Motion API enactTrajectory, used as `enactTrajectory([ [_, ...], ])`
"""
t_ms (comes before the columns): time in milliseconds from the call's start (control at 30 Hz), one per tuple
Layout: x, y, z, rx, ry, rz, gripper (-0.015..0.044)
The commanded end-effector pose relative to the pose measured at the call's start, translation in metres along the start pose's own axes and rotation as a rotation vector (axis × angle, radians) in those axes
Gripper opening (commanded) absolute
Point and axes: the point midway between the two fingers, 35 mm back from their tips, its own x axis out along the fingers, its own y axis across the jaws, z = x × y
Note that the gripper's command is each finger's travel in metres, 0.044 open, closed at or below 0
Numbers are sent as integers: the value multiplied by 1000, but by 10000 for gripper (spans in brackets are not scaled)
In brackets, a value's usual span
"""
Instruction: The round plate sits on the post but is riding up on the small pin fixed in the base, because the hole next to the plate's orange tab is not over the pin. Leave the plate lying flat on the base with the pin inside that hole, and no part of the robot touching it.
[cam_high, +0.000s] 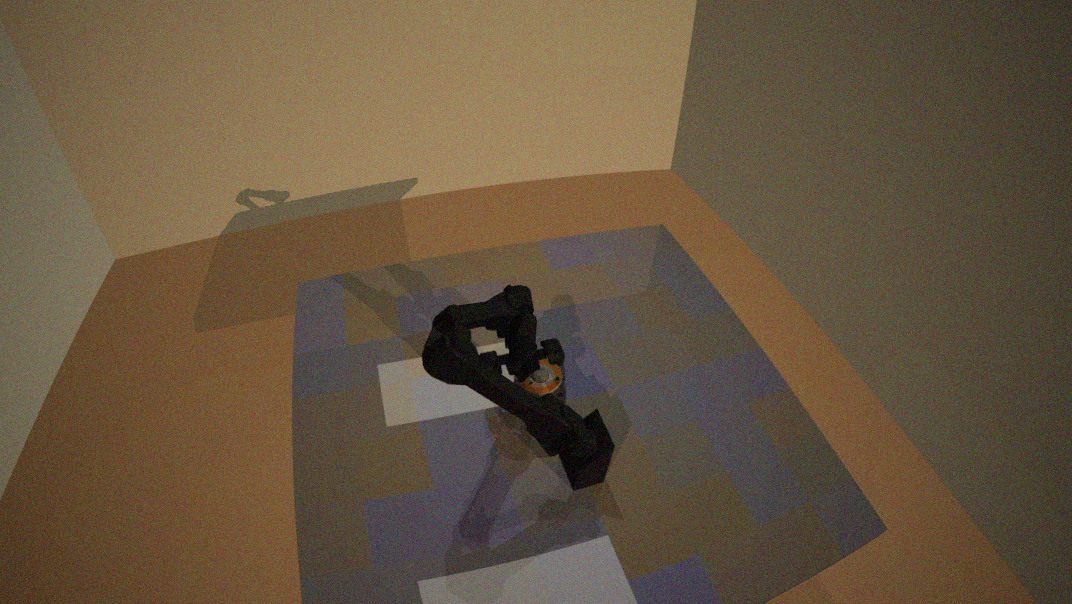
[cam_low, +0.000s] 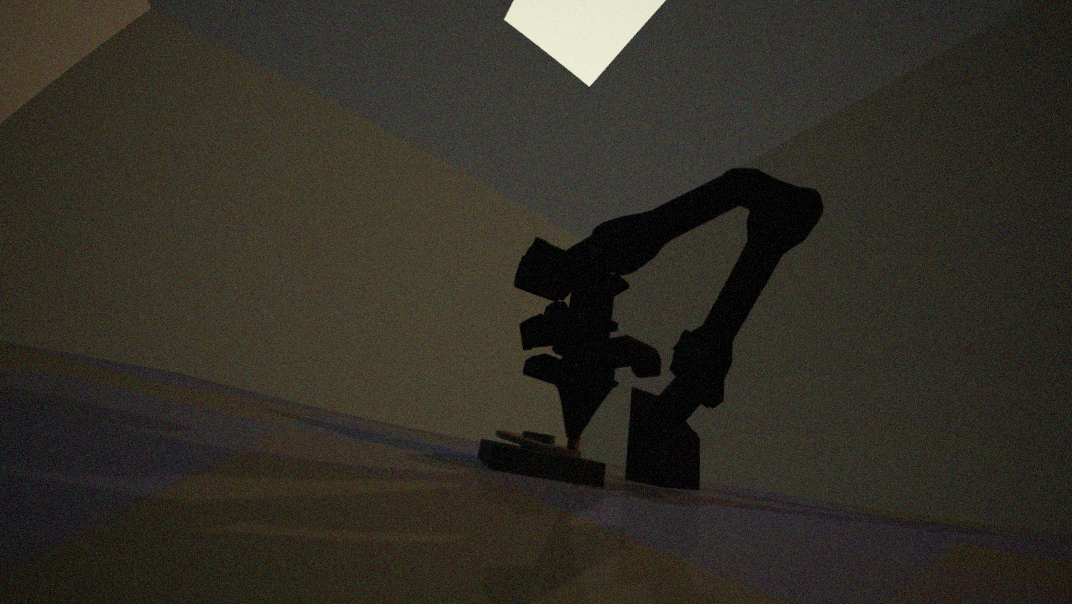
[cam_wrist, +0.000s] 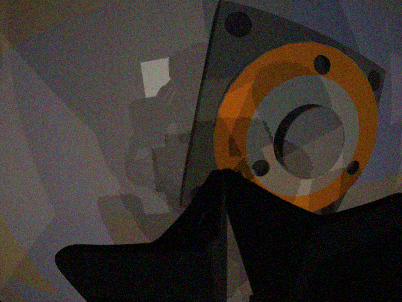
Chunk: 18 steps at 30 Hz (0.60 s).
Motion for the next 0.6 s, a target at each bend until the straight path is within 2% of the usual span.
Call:
enactTrajectory([
  [0, 3, -2, -7, 9, 19, -2, 0],
  [567, 3, -3, -11, 9, 19, -2, 0],
])
